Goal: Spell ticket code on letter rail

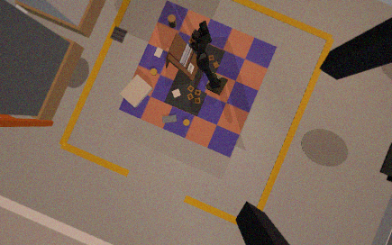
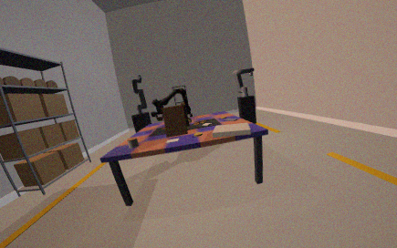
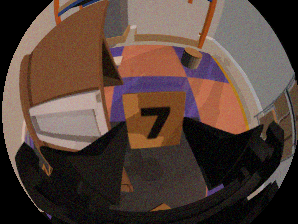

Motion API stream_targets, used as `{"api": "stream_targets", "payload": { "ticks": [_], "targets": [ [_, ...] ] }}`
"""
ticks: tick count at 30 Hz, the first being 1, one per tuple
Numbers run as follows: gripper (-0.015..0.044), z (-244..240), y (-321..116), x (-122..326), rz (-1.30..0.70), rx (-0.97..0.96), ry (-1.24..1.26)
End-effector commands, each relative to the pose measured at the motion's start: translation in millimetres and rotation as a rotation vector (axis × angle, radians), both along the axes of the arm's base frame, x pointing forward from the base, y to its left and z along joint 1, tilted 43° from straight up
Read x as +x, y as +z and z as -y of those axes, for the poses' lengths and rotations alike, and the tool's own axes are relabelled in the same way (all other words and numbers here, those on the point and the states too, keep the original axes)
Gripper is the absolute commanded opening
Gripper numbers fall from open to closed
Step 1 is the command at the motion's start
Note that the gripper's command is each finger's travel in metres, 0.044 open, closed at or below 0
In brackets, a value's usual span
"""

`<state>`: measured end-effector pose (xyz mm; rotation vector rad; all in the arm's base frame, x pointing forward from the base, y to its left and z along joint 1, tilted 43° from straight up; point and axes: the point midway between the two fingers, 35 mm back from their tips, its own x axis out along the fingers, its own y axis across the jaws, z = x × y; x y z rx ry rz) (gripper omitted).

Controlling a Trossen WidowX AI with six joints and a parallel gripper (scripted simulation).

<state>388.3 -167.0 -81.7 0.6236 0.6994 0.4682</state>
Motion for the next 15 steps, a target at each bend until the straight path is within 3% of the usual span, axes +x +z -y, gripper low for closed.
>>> {"api": "stream_targets", "payload": {
  "ticks": [1,15],
  "targets": [
    [0.0,-3.1,0.3,-0.9,-0.007,0.003,0.0],
    [0.0,-8.3,4.9,-2.2,-0.007,0.004,0.0]
  ]
}}
